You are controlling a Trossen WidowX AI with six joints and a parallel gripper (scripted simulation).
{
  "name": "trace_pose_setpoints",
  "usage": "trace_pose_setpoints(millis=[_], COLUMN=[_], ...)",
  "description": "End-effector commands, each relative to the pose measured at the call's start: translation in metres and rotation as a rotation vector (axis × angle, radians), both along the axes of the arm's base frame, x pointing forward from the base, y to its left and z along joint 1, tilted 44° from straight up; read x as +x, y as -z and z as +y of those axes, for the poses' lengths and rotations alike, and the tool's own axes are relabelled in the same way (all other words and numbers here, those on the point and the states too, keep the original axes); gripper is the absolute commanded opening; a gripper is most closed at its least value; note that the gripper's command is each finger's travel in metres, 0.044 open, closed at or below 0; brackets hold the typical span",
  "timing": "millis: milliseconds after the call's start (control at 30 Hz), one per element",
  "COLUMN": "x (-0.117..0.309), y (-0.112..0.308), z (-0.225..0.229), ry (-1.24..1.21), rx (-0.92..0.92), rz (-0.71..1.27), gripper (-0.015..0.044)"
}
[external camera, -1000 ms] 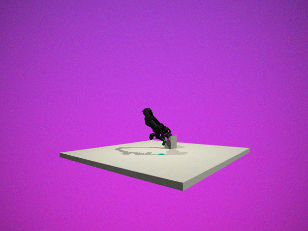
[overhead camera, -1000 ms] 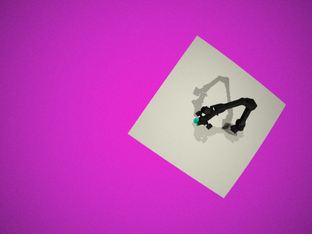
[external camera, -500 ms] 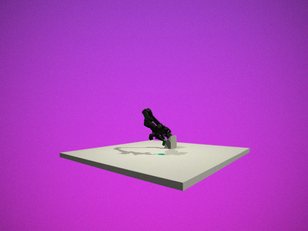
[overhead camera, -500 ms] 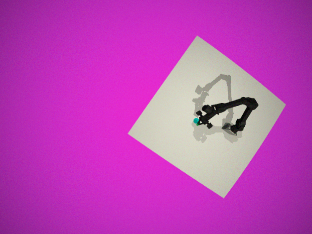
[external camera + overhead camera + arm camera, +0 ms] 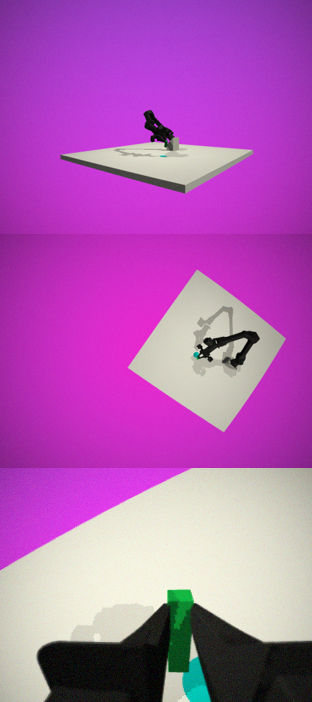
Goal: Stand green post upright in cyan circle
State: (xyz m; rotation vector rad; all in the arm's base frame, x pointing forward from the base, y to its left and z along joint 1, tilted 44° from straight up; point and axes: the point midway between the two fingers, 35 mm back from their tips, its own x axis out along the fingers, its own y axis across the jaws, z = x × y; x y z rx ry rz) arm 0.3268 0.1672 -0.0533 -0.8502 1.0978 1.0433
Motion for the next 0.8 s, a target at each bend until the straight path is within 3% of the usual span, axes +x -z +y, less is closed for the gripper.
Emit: trace_pose_setpoints(millis=[0, 767], x=[-0.002, -0.003], y=[-0.001, -0.011], z=[-0.002, -0.005], ry=[-0.011, -0.063], rx=[0.032, 0.177], rz=[-0.009, -0.102], gripper=[0.0023, 0.0023])
